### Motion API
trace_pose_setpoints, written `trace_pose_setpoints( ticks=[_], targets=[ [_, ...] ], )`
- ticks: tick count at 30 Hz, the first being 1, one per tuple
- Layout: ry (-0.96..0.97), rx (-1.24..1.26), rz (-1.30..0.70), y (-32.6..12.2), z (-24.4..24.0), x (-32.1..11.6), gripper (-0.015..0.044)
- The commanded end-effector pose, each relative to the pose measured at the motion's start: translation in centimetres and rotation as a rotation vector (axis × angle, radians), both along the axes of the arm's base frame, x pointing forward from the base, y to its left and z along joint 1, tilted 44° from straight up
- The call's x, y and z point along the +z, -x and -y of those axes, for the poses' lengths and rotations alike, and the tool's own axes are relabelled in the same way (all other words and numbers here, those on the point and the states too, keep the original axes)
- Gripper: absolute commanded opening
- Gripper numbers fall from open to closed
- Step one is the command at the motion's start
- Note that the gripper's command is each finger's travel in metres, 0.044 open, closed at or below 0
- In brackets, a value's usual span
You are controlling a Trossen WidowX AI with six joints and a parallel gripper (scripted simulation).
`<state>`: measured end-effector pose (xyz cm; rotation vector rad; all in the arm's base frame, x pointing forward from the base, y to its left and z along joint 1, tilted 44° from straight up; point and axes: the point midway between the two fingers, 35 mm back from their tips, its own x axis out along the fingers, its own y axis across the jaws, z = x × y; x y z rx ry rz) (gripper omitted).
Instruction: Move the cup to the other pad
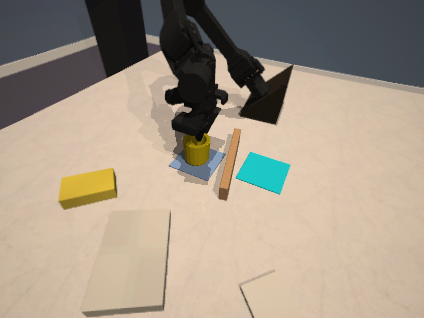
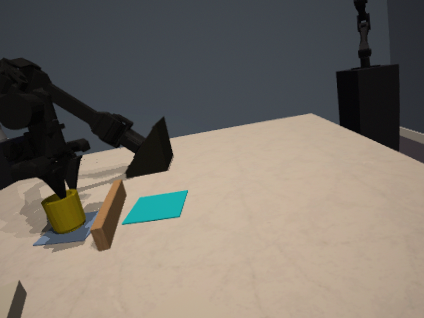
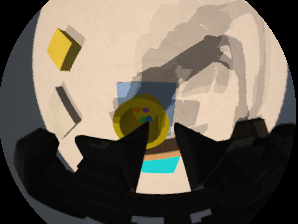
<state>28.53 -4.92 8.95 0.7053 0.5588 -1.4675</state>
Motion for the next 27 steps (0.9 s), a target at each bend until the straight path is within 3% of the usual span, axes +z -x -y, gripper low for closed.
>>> trace_pose_setpoints(
  ticks=[1,18,27],
  targets=[
    [0.005,-0.001,-0.009,0.2,0.6,-0.6,0.0167],
    [0.008,-0.002,-0.009,0.2,1.8,-1.7,0.0167],
    [0.004,-0.002,-0.002,0.1,1.7,-1.6,0.0107]
  ],
)
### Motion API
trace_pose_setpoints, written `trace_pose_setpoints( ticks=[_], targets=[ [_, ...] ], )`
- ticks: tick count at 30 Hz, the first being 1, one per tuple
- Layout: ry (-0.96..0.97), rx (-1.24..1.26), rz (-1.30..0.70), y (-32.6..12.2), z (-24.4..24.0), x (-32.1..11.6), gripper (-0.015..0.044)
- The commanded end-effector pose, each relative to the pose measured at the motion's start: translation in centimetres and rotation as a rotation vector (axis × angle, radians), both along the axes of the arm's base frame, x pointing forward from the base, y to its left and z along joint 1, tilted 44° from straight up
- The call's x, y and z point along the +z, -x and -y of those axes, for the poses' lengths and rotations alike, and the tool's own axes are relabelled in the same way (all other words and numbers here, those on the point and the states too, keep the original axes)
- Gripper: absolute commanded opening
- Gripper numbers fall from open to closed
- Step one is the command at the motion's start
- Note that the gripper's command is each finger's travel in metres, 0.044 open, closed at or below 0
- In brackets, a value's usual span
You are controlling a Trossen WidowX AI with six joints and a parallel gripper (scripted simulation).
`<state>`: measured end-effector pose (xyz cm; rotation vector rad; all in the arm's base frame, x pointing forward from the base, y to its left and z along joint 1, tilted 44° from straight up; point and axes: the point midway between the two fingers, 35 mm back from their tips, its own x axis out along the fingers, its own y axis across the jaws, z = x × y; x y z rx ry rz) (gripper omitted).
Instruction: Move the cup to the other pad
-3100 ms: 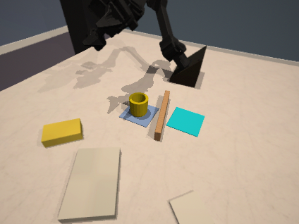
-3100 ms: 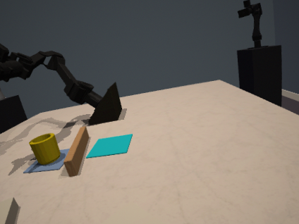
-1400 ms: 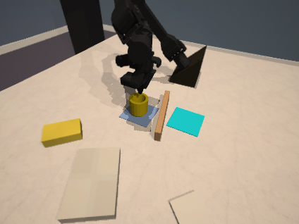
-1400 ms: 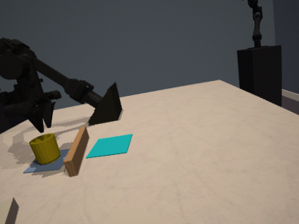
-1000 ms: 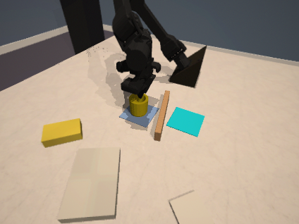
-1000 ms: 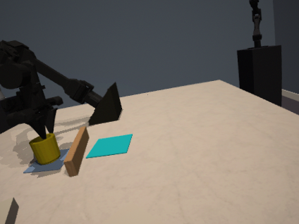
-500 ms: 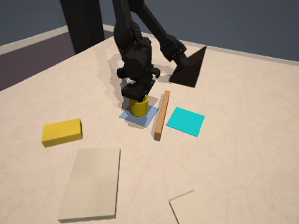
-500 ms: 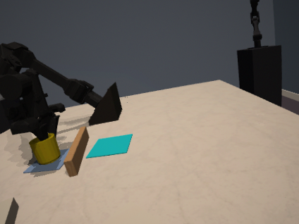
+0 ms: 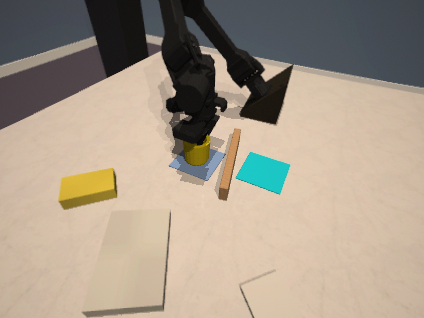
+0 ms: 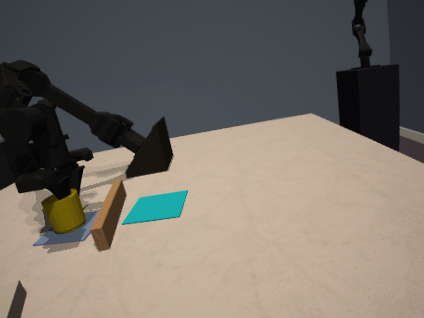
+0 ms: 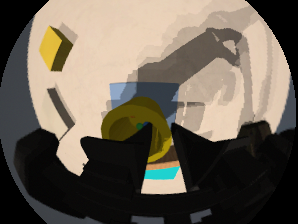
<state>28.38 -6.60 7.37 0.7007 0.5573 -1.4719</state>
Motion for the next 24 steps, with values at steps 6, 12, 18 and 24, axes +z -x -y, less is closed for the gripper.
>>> trace_pose_setpoints(
  ticks=[6,12,18,24],
  targets=[
    [0.0,0.0,0.001,0.0,0.0,0.0,0.0067],
    [0.0,0.0,0.001,0.0,0.0,0.0,0.0027],
    [-0.001,0.0,0.001,0.0,-0.2,0.2,0.0],
    [-0.003,0.001,-0.001,-0.1,-1.5,1.4,0.0]
  ],
)
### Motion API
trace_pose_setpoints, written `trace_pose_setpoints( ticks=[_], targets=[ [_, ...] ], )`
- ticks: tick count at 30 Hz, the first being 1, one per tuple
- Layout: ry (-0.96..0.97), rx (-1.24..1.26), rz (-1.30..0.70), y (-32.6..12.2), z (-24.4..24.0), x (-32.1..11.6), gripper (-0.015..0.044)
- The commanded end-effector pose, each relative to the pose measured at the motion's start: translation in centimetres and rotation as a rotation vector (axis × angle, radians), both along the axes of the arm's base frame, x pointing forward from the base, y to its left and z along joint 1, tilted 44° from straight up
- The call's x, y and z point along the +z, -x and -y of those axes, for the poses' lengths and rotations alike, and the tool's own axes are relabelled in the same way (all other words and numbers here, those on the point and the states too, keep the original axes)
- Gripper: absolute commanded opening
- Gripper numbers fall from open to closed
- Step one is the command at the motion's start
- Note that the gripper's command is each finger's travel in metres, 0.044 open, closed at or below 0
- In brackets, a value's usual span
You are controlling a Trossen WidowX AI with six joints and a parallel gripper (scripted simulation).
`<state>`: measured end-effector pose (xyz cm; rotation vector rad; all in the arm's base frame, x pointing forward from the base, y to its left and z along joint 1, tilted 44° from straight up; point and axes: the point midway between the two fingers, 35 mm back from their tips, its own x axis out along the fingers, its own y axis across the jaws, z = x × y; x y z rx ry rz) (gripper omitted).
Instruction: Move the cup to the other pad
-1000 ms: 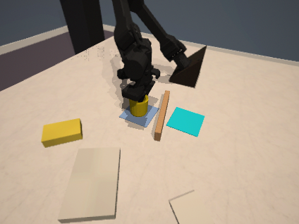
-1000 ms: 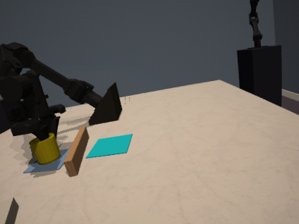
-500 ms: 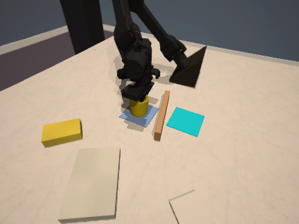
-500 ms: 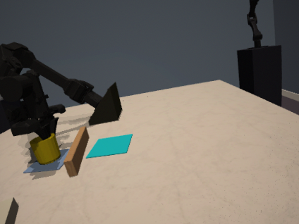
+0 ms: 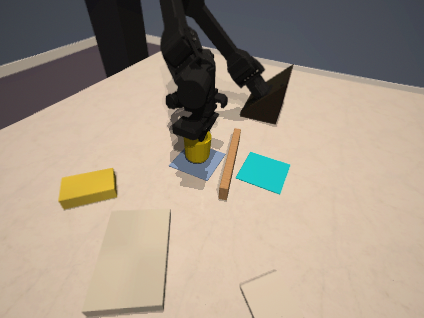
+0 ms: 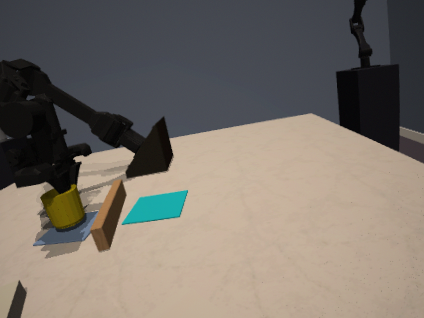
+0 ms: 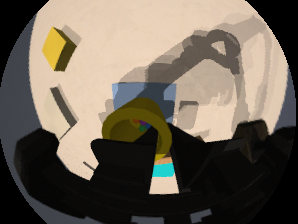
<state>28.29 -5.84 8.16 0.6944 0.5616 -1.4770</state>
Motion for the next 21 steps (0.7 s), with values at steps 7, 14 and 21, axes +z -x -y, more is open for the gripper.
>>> trace_pose_setpoints(
  ticks=[7,14,21],
  targets=[
    [-0.004,0.003,0.004,-0.2,-2.3,2.1,0.0],
    [-0.002,0.002,0.001,0.0,-3.7,3.7,0.0],
    [0.001,0.006,0.0,0.1,-3.7,3.8,0.0]
  ],
)
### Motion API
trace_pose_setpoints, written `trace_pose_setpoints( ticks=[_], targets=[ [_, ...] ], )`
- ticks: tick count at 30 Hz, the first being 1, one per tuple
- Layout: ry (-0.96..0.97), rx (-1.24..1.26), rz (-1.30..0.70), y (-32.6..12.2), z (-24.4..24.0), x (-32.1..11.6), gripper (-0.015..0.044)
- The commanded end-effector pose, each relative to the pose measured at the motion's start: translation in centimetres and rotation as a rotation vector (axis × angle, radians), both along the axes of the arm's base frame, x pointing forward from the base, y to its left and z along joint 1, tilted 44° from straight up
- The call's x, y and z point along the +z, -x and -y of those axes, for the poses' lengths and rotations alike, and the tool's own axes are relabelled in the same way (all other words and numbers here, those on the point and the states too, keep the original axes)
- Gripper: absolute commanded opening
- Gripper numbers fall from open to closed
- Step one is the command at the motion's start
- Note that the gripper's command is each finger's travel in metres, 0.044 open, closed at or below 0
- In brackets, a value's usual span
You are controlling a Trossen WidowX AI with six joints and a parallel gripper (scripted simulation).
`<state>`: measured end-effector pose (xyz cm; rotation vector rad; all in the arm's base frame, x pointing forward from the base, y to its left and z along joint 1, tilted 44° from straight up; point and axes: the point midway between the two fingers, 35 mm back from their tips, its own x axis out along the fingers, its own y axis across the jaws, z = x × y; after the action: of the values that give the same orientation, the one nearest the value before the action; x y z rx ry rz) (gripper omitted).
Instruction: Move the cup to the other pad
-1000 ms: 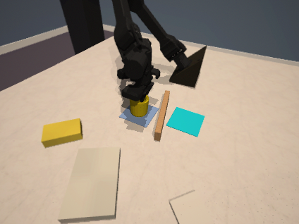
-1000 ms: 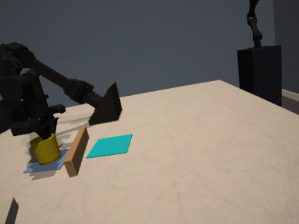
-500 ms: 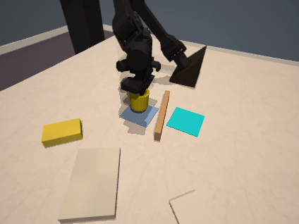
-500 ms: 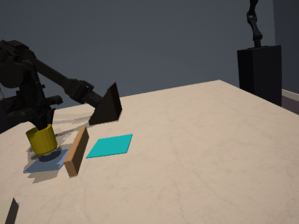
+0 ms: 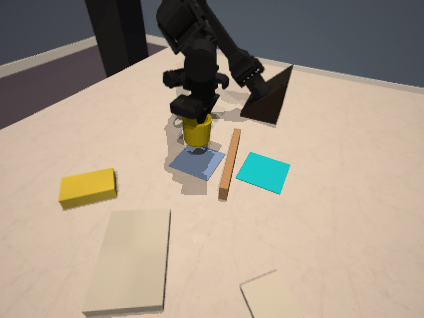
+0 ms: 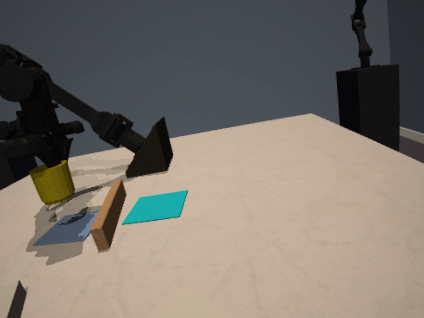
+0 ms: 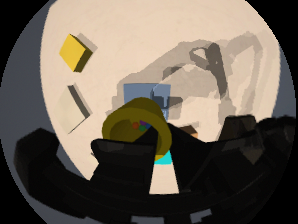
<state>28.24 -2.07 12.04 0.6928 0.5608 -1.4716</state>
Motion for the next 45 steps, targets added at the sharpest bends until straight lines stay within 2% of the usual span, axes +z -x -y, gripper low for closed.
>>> trace_pose_setpoints(
  ticks=[1,16,45],
  targets=[
    [0.0,0.001,-0.002,0.0,0.1,-0.1,0.0],
    [-0.001,0.0,-0.002,0.1,-0.3,-0.4,0.0],
    [-0.006,-0.002,-0.001,1.2,-6.2,-5.4,0.0]
  ],
)
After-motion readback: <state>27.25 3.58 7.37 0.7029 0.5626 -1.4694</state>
